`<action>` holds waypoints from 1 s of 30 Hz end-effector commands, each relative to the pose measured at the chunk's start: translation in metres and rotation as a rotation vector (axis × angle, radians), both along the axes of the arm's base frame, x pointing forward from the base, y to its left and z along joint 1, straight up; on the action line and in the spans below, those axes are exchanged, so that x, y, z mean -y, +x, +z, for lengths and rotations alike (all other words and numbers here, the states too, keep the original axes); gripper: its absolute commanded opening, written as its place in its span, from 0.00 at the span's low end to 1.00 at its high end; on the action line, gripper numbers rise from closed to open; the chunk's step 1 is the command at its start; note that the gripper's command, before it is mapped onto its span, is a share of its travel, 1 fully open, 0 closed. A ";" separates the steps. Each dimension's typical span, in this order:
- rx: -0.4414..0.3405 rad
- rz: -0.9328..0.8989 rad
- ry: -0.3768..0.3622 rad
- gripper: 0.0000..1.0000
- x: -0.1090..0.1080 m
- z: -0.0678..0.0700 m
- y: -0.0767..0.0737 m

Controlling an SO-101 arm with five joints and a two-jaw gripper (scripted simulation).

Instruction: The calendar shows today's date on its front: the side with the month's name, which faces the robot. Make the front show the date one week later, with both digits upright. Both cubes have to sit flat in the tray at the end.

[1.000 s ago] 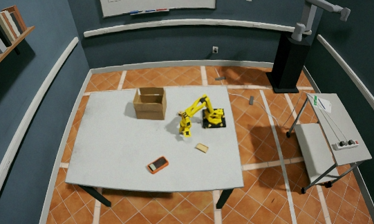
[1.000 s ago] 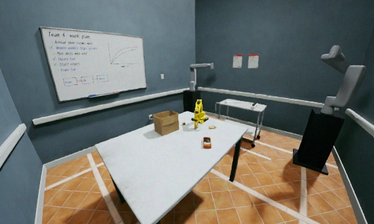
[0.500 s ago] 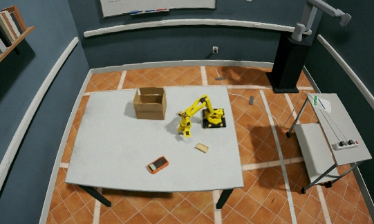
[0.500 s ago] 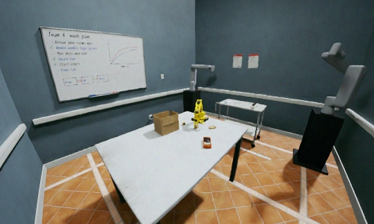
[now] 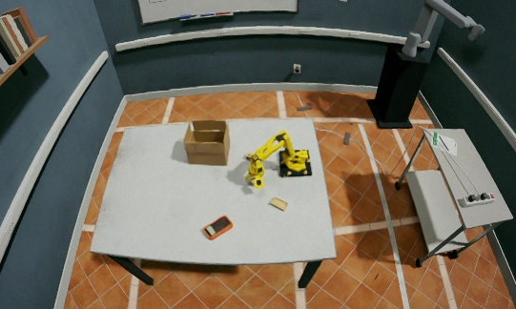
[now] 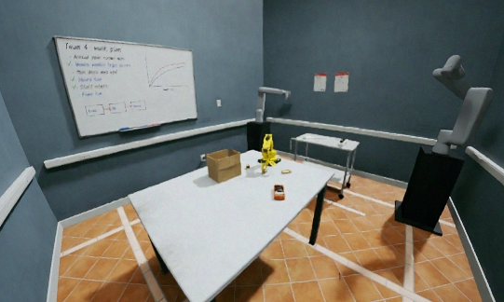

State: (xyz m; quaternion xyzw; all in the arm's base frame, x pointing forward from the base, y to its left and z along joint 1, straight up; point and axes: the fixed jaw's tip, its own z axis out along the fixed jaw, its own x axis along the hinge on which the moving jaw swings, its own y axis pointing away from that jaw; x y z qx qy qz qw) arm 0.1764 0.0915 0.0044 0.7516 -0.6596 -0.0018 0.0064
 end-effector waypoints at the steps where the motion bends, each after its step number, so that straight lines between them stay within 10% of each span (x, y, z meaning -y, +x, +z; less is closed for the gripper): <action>1: 0.016 -0.001 0.009 0.36 0.000 0.018 0.004; 13: 0.016 -0.001 0.009 0.36 0.001 0.046 0.002; 30: 0.016 -0.001 0.009 0.36 0.001 0.048 0.002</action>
